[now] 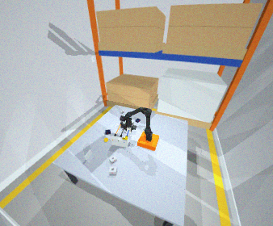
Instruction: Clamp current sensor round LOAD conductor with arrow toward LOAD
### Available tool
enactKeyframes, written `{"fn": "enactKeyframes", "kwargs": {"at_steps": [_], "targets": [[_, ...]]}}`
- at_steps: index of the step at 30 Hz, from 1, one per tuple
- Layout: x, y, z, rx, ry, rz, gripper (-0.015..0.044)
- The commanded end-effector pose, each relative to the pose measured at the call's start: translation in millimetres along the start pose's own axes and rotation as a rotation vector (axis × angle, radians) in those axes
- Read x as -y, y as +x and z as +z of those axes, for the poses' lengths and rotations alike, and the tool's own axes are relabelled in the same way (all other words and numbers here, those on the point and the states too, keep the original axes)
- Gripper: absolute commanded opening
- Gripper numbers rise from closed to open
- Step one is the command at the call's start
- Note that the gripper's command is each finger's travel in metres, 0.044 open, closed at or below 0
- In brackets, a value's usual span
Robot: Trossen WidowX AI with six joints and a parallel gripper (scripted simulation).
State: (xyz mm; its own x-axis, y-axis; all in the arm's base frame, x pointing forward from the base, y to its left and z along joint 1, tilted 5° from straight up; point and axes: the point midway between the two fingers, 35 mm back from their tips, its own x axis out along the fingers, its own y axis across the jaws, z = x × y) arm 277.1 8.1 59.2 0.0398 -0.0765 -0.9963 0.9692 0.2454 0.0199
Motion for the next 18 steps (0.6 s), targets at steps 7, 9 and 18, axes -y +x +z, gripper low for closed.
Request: {"fn": "enactKeyframes", "kwargs": {"at_steps": [7,9,18], "targets": [[0.2,0.2,0.0,0.0,0.0,0.007,0.0],[1.1,0.1,0.0,0.0,0.0,0.033,0.0],[1.9,0.0,0.0,0.001,0.0,0.058,0.0]]}}
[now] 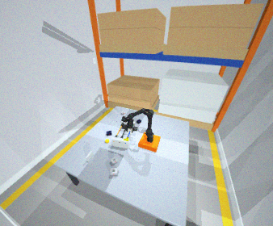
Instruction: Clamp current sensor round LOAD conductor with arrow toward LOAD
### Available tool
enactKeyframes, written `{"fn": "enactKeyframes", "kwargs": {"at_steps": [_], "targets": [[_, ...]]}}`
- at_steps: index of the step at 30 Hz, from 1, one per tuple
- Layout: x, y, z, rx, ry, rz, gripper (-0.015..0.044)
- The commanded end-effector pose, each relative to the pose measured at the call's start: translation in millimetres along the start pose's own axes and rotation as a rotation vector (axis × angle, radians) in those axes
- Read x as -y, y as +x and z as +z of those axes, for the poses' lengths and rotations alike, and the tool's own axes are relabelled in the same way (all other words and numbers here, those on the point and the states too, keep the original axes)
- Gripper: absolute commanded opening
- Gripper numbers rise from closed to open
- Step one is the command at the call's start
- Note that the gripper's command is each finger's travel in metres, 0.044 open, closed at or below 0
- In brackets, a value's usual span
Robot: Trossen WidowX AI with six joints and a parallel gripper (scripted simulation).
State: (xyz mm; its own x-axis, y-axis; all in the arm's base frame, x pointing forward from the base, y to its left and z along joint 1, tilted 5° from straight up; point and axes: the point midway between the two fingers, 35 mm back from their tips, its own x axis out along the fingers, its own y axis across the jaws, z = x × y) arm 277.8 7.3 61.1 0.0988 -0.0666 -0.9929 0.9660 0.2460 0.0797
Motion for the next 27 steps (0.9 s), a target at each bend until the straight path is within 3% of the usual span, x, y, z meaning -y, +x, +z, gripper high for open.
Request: {"fn": "enactKeyframes", "kwargs": {"at_steps": [1,27], "targets": [[2.6,1.8,-1.1,-0.005,-0.004,-0.002,0.0],[4.9,1.8,-1.1,-0.005,-0.004,-0.002,0.0]]}}
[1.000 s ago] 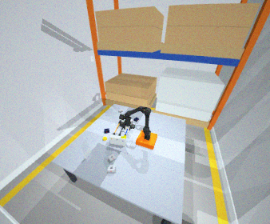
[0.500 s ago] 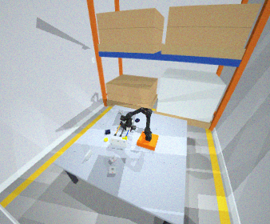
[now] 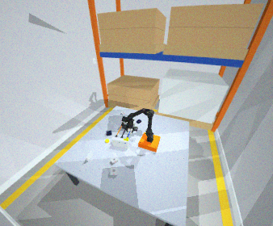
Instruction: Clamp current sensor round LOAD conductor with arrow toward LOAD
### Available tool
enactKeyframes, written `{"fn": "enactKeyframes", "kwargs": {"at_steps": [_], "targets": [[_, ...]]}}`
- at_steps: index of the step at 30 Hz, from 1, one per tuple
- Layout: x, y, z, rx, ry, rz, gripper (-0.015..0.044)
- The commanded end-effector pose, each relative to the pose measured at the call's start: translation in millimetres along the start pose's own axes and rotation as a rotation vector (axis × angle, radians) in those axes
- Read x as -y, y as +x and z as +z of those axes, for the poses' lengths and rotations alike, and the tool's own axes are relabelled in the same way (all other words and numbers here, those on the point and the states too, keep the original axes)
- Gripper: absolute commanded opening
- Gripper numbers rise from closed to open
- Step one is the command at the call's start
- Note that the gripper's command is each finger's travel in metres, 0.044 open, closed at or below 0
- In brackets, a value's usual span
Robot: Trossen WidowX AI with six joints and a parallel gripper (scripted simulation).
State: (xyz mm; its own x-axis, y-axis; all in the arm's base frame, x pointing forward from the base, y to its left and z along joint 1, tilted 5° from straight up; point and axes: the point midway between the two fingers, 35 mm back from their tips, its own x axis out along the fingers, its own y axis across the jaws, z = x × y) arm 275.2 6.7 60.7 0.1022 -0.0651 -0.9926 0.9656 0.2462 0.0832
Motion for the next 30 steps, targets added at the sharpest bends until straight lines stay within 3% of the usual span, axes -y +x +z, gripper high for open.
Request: {"fn": "enactKeyframes", "kwargs": {"at_steps": [1,11,21,30], "targets": [[2.2,1.5,-0.9,-0.004,-0.004,-0.005,0.0],[1.8,6.7,-0.6,-0.003,-0.002,-0.004,0.0],[-0.3,1.7,0.3,0.001,0.001,0.003,0.0263],[-0.3,1.7,0.3,0.001,0.001,0.003,0.0277]]}}
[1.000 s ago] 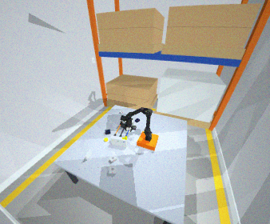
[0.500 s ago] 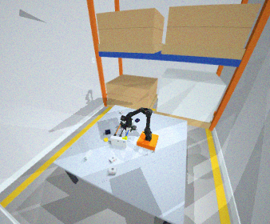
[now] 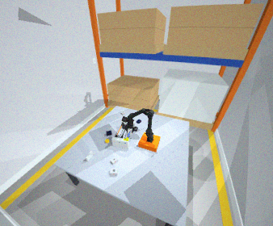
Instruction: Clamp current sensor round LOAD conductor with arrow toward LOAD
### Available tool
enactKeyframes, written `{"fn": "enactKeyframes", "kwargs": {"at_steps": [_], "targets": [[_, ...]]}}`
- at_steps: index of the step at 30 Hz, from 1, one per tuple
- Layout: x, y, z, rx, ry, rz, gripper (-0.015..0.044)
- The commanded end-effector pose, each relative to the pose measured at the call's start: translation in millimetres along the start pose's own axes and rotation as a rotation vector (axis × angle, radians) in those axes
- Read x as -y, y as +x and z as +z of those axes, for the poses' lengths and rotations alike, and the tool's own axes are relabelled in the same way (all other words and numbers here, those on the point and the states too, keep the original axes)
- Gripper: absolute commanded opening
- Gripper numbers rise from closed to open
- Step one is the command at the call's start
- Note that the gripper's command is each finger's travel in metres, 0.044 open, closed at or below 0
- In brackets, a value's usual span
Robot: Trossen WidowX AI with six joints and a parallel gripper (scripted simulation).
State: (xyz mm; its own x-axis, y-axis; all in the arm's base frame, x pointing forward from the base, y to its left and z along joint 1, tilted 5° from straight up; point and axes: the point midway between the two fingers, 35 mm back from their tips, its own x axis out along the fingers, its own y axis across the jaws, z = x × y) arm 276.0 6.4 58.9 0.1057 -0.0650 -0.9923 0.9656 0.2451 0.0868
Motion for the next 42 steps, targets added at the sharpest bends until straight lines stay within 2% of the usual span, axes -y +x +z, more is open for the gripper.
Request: {"fn": "enactKeyframes", "kwargs": {"at_steps": [1,24,30,39,42], "targets": [[0,0,0,0.0,0.0,-0.001,0.0277],[0,0,0,0.0,0.0,-0.001,0.0277],[0,0,0,0.0,0.0,-0.001,0.0434],[0,0,0,0.0,0.0,-0.001,0.044],[-4,-19,0,-0.001,-0.001,-0.011,0.044]]}}
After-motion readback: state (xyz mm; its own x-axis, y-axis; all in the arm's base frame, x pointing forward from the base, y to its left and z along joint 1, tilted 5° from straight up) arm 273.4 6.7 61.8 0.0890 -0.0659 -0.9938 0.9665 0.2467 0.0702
